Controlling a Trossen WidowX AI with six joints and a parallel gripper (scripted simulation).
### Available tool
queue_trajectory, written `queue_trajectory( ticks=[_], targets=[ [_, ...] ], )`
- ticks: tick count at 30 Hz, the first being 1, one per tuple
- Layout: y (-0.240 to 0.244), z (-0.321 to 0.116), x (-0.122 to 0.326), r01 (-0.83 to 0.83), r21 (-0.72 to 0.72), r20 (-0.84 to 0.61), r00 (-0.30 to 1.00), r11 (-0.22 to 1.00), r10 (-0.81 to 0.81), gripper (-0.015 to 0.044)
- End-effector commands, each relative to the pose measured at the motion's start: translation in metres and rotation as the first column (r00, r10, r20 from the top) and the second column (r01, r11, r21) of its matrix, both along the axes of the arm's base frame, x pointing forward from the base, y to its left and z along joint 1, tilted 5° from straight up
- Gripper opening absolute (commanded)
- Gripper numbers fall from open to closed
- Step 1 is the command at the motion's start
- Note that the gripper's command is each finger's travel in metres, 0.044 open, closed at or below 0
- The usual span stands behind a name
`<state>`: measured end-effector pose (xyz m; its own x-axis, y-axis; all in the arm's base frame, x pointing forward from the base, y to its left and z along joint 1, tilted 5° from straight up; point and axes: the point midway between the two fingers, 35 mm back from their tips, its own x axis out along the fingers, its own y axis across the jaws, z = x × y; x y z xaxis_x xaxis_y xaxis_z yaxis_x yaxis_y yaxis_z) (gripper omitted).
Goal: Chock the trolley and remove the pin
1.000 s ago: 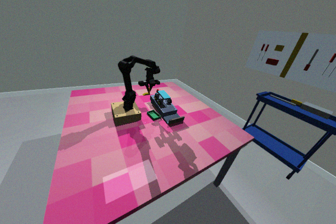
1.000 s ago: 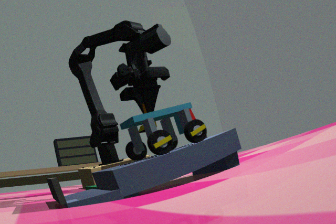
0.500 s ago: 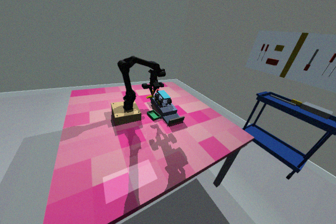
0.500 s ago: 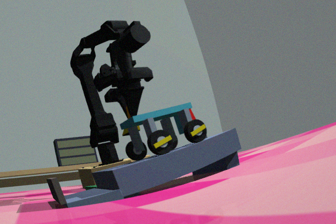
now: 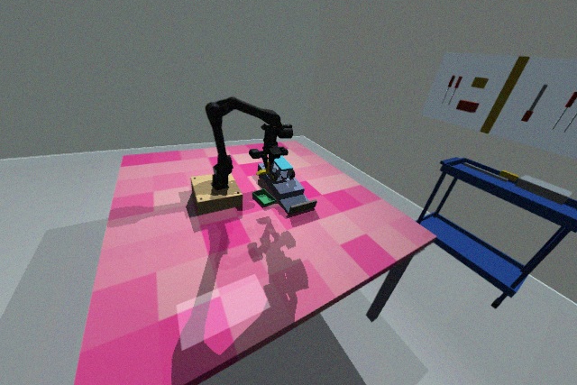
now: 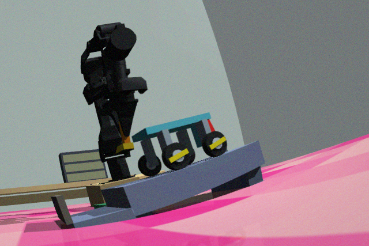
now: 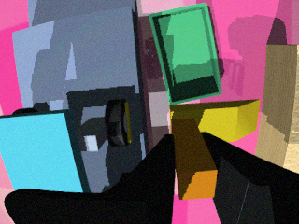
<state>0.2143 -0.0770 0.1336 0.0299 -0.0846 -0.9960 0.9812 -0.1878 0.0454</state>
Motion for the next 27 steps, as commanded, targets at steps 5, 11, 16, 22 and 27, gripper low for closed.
queue_trajectory(
  ticks=[5, 11, 16, 22, 27],
  targets=[
    [-0.031, 0.001, 0.002, -0.003, 0.000, 0.012, 1.000, 1.000, 0.003, 0.0000],
    [-0.054, 0.001, 0.002, -0.003, -0.003, 0.012, 1.000, 1.000, 0.003, 0.0000],
    [-0.073, 0.002, 0.004, -0.003, -0.004, 0.012, 1.000, 1.000, 0.003, 0.0000],
    [-0.091, 0.004, 0.007, -0.003, -0.006, 0.012, 1.000, 1.000, 0.003, 0.0000],
    [-0.092, 0.004, 0.007, 0.110, 0.007, 0.018, 0.994, 0.994, -0.110, 0.0000]
  ],
)
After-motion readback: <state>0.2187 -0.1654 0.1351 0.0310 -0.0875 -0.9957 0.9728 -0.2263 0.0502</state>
